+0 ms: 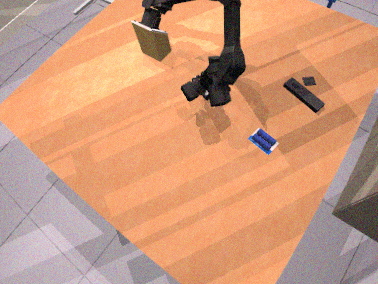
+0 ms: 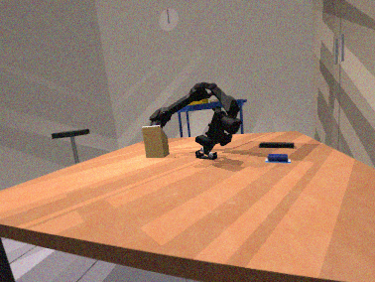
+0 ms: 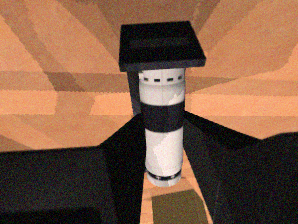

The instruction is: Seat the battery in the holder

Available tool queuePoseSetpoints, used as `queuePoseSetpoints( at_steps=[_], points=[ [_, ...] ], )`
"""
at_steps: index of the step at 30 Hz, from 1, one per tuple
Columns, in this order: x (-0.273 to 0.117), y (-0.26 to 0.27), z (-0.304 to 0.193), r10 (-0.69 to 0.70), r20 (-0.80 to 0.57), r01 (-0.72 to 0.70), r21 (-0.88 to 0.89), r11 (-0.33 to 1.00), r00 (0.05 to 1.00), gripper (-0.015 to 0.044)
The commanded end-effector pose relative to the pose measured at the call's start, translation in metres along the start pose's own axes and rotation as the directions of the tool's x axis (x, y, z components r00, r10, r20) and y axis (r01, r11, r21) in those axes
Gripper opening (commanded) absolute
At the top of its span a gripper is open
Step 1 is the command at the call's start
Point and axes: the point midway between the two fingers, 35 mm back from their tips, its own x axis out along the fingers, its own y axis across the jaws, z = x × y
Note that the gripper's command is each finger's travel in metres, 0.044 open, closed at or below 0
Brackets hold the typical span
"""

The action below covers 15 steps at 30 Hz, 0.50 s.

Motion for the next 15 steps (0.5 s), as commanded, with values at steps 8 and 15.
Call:
queuePoseSetpoints(
  at_steps=[8,15],
  points=[
    [0.0020,-0.0015,0.0039,-0.008,0.054,0.008,-0.001,1.000,0.998,0.0074],
    [0.0033,-0.0019,0.0042,-0.012,0.083,0.012,0.000,1.000,0.996,0.0074]
  ],
)
